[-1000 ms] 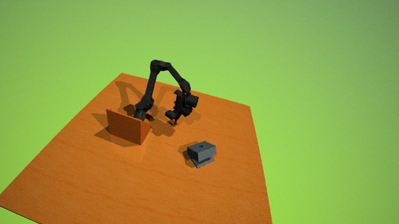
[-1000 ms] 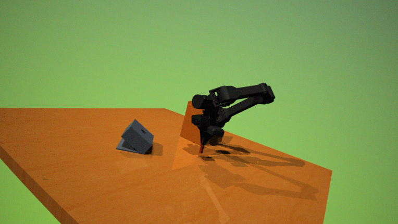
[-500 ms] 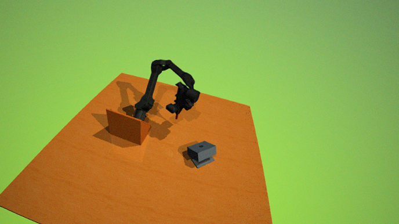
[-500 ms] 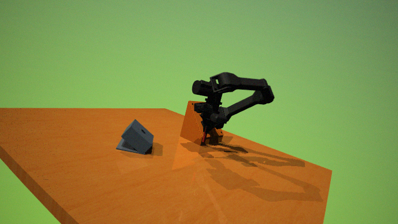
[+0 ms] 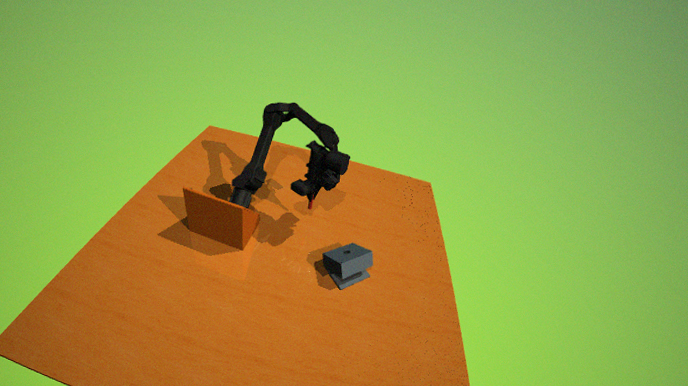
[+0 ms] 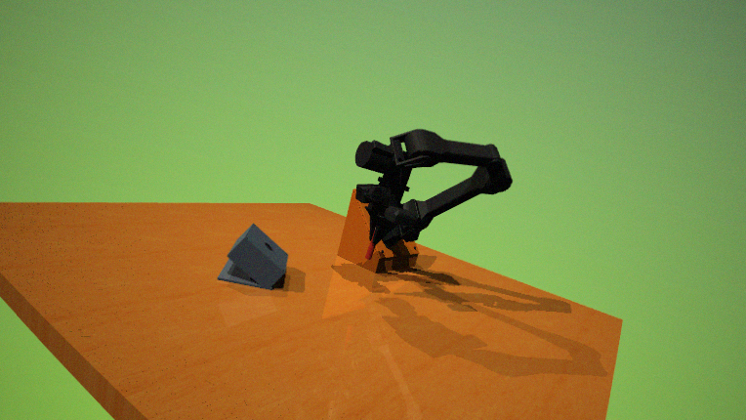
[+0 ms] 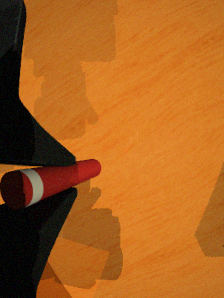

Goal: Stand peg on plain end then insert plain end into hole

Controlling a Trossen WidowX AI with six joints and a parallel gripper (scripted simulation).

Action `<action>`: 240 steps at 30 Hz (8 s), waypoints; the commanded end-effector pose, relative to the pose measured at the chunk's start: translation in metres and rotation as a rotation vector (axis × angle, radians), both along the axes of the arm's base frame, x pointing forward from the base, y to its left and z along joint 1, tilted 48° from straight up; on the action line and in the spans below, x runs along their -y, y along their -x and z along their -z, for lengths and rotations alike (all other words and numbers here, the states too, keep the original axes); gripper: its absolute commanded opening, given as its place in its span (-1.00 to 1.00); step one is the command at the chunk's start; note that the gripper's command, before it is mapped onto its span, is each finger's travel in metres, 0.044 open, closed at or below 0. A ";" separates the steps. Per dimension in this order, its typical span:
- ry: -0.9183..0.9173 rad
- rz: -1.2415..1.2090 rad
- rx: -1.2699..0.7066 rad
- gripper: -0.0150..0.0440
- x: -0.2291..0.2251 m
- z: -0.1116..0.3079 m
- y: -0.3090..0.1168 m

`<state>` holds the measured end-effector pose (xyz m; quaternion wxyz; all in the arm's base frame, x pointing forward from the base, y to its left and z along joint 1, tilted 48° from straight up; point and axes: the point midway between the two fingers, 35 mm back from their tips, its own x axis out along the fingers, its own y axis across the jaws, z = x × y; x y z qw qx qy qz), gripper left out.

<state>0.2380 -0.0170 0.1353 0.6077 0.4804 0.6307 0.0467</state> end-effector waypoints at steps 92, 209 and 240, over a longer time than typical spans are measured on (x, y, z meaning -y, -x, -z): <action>0.346 0.298 0.134 -0.49 0.099 0.085 -0.131; 0.343 0.288 0.155 -0.49 0.088 0.121 -0.147; 0.346 0.292 0.146 1.00 0.102 0.091 -0.132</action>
